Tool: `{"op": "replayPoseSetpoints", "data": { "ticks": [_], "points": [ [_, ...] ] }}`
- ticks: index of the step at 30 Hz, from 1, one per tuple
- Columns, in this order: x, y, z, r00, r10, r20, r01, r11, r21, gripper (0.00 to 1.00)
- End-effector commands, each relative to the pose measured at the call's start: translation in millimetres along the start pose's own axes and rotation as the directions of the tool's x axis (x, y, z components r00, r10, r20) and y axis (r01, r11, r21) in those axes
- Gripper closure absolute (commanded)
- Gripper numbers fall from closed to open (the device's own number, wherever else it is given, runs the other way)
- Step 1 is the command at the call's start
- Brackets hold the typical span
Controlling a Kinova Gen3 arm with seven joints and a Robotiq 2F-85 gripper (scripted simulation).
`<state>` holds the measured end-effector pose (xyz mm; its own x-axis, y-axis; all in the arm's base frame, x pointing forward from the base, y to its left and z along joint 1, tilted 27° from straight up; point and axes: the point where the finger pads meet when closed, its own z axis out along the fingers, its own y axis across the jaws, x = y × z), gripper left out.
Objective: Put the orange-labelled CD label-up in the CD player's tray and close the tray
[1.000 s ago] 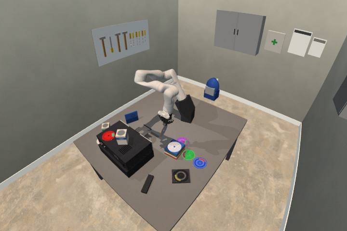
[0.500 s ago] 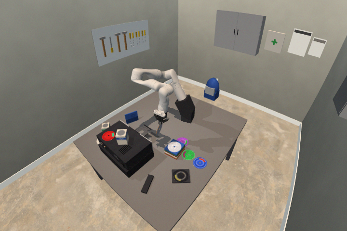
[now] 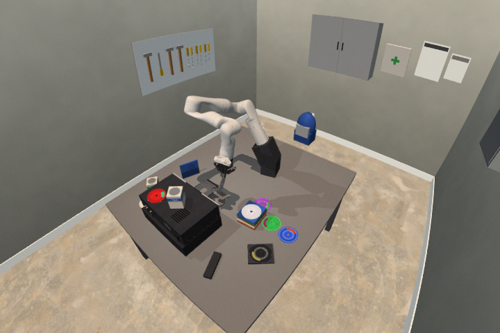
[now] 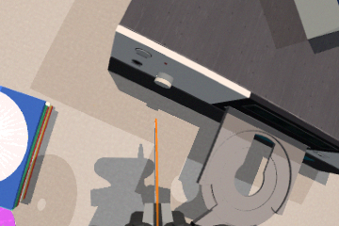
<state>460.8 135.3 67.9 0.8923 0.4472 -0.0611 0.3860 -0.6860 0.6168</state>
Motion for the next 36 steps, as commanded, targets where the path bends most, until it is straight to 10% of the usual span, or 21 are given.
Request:
{"op": "replayPoseSetpoints", "data": {
  "ticks": [1,36],
  "points": [
    [-1.2,16.8,2.1,1.0,-0.01,-0.005,0.01,1.0,0.0,0.89],
    [-14.4,105.6,20.8,0.978,-0.206,-0.044,0.206,0.979,-0.005,0.89]
  ]
}}
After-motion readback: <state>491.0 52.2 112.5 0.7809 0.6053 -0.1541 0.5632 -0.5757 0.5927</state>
